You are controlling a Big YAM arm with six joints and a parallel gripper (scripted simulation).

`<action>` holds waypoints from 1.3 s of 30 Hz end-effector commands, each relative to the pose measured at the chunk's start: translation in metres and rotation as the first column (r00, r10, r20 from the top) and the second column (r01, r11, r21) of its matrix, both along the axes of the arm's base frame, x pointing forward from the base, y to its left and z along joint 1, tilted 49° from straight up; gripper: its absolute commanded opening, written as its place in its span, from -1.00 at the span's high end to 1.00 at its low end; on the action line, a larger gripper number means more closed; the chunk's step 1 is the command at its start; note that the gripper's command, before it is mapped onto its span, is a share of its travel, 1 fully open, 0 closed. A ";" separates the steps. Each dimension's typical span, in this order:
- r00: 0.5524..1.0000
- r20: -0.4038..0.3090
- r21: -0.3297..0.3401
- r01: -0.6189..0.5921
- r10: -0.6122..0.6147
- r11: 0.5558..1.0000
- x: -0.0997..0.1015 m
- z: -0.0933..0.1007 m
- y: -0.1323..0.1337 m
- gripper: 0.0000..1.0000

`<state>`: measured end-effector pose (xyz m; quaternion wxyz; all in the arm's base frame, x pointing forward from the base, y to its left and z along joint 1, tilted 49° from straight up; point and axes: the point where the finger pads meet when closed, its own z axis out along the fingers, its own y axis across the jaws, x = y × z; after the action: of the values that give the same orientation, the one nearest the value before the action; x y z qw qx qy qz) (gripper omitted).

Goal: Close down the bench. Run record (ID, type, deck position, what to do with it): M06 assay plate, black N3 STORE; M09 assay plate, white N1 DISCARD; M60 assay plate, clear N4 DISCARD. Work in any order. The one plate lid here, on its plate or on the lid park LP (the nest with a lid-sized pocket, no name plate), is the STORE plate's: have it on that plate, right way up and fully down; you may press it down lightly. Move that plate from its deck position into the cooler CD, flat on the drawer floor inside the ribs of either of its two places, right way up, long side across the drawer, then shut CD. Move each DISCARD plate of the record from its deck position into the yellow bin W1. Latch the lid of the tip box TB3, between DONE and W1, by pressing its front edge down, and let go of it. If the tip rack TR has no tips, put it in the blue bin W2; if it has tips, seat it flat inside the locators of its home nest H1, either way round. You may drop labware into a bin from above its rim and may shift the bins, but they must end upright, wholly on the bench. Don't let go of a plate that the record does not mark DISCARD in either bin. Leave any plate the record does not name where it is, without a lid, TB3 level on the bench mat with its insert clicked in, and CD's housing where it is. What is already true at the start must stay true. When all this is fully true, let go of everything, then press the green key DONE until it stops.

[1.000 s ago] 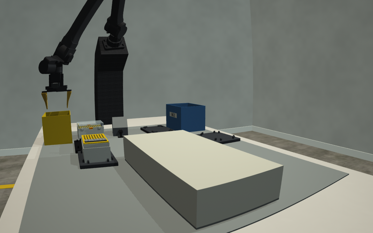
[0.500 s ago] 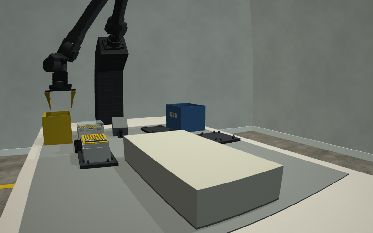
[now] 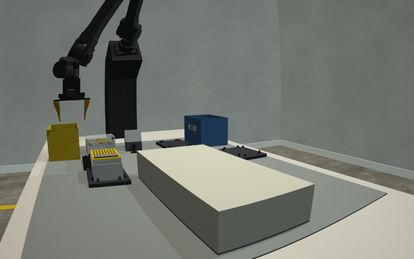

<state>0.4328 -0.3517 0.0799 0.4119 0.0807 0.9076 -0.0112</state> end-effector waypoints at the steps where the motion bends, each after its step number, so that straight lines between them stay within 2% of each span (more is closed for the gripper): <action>1: 1.000 0.025 -0.006 0.004 -0.004 1.000 0.017 0.030 0.003 -1.00; 3: 1.000 0.013 0.007 0.004 -0.004 1.000 0.022 0.027 0.005 -1.00; 5: 1.000 0.019 0.001 0.004 -0.004 1.000 0.027 0.037 0.007 -1.00; 8: 1.000 0.012 0.009 0.004 -0.004 1.000 0.026 0.035 0.011 -1.00; 10: 1.000 0.028 -0.007 0.004 -0.004 1.000 0.034 0.053 0.010 -1.00; 20: 1.000 0.029 -0.005 0.004 -0.004 1.000 0.059 0.083 0.020 -1.00; 25: 1.000 0.013 0.009 0.004 -0.004 1.000 0.065 0.081 0.024 -1.00; 28: 0.999 0.037 -0.010 0.004 -0.003 1.000 0.073 0.107 0.026 -1.00; 32: 1.000 0.027 -0.001 0.004 -0.004 1.000 0.084 0.111 0.030 -1.00; 39: 1.000 0.029 -0.001 0.004 -0.004 1.000 0.101 0.133 0.037 -1.00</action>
<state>0.5241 -0.3195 0.1884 0.4156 0.0791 0.9060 -0.0122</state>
